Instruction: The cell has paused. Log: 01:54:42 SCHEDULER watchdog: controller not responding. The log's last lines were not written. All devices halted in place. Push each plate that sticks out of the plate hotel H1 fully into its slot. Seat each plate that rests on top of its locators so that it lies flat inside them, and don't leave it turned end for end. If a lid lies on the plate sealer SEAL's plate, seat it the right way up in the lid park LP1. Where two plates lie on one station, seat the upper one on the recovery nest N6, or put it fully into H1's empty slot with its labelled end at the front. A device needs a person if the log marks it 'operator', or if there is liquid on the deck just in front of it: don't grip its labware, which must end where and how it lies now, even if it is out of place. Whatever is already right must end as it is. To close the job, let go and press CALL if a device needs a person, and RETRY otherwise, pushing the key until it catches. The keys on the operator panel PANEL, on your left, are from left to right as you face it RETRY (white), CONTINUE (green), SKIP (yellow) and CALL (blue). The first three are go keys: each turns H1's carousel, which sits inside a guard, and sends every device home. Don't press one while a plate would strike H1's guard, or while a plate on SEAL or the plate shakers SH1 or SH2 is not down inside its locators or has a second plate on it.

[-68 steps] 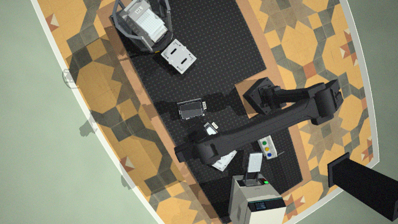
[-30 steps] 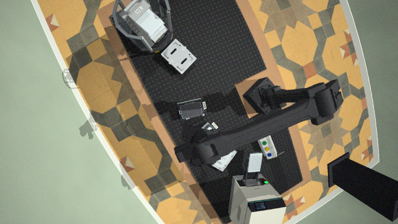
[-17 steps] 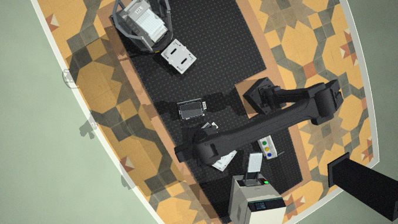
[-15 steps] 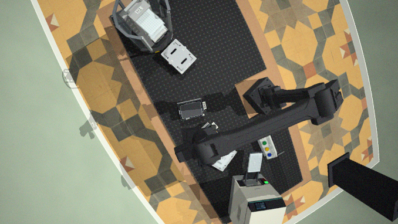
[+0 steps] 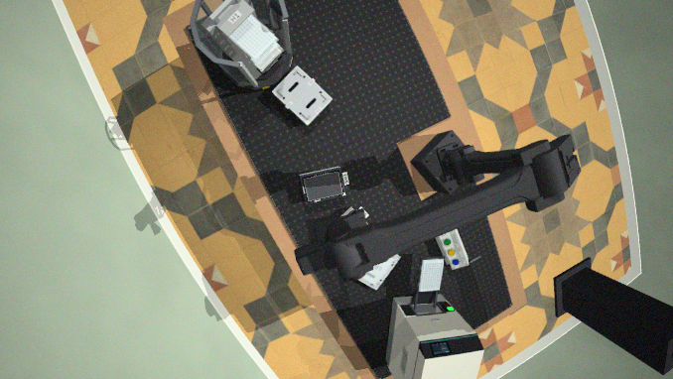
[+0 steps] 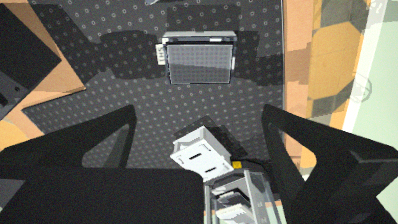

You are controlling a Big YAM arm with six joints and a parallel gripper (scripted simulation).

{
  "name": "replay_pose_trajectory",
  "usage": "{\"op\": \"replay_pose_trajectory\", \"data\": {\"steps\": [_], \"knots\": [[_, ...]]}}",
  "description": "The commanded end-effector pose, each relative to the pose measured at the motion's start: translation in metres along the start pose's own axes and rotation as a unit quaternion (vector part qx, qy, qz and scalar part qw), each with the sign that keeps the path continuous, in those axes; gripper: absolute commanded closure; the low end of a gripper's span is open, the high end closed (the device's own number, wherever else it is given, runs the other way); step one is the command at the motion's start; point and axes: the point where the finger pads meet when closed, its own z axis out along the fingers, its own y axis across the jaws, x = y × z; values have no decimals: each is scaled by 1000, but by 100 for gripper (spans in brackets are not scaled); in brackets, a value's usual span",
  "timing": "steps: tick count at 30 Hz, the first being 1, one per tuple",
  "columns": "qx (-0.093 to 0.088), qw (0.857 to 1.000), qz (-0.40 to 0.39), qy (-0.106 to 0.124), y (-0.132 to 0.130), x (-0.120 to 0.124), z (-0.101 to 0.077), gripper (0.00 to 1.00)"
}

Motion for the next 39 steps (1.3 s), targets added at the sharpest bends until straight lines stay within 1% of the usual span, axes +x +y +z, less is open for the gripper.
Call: {"op": "replay_pose_trajectory", "data": {"steps": [1, 2, 5, 6, 8, 10, 11, 13, 15, 16, 21, 24, 25, 27, 28, 29, 30, 34, 37, 39], "knots": [[20, 1000, -8, -5, -2, 1, -9, 0], [18, 1000, -7, -4, -2, 2, -4, 0], [3, 1000, -6, -1, -4, 3, 17, 0], [2, 1000, -6, -1, -4, 3, 20, 0], [2, 1000, -8, -1, -4, 1, 26, 0], [2, 1000, -8, -1, -4, 1, 26, 0], [20, 1000, -5, -5, -2, 1, 12, 0], [17, 1000, -5, -4, -3, 3, 21, 0], [5, 1000, -5, -2, -4, 3, 37, 0], [2, 1000, -5, -1, -4, 3, 42, 0], [2, 1000, -7, -1, -3, 1, 55, 0], [10, 1000, -4, -3, -4, 4, 56, 0], [9, 1000, -5, -3, -4, 3, 60, 0], [9, 1000, -5, -3, -4, 3, 60, 0], [14, 1000, -9, -4, -7, -3, 58, 0], [3, 1000, -10, -2, -3, -2, 70, 0], [2, 1000, -9, -2, -3, -1, 73, 0], [2, 1000, -5, -1, -3, 3, 85, 0], [2, 1000, -7, -1, -3, 2, 92, 0], [10, 1000, -7, -3, -4, 1, 91, 0]]}}
